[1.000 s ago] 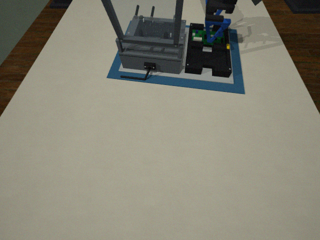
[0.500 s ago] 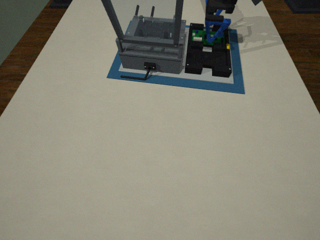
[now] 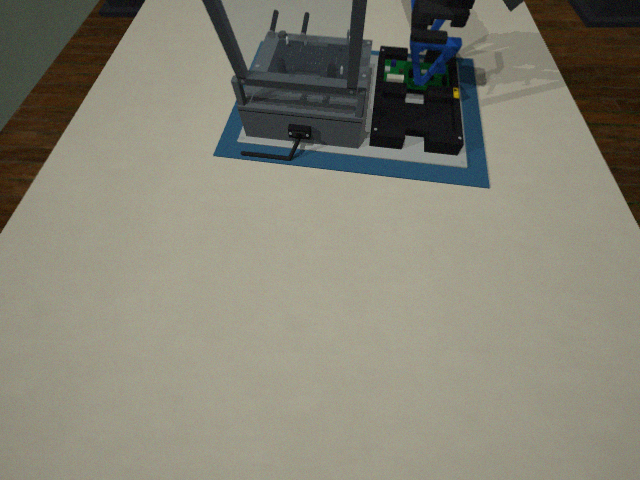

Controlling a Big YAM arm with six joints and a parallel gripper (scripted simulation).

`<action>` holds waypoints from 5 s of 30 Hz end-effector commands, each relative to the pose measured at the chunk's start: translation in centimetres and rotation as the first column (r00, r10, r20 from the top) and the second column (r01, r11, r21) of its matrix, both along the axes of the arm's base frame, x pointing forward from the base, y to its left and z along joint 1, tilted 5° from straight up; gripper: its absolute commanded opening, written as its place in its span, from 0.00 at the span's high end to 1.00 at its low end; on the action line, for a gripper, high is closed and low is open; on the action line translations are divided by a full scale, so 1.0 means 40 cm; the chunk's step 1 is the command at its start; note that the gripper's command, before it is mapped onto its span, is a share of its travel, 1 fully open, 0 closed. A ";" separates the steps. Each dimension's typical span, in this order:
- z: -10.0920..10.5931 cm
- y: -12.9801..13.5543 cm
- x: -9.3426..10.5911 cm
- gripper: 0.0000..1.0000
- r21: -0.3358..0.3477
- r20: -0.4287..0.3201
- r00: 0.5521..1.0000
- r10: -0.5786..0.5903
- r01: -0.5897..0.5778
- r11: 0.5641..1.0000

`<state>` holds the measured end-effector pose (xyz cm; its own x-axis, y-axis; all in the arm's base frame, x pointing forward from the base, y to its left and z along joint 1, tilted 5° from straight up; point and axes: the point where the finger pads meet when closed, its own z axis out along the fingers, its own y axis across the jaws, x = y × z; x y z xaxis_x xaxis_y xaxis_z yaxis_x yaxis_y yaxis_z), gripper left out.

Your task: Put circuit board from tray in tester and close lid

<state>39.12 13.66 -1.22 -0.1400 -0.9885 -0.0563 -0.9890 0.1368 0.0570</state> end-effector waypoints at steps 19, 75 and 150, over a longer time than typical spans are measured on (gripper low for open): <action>0.048 0.031 0.066 0.08 0.020 0.056 0.998 0.001 -0.002 1.000; 0.053 0.034 0.075 0.08 0.027 0.077 0.997 0.000 -0.002 1.000; -0.016 0.020 0.024 0.08 0.015 0.039 0.999 0.000 -0.001 1.000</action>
<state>39.15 13.79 -2.72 -0.1395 -0.9885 -0.0587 -0.9893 0.1365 0.0520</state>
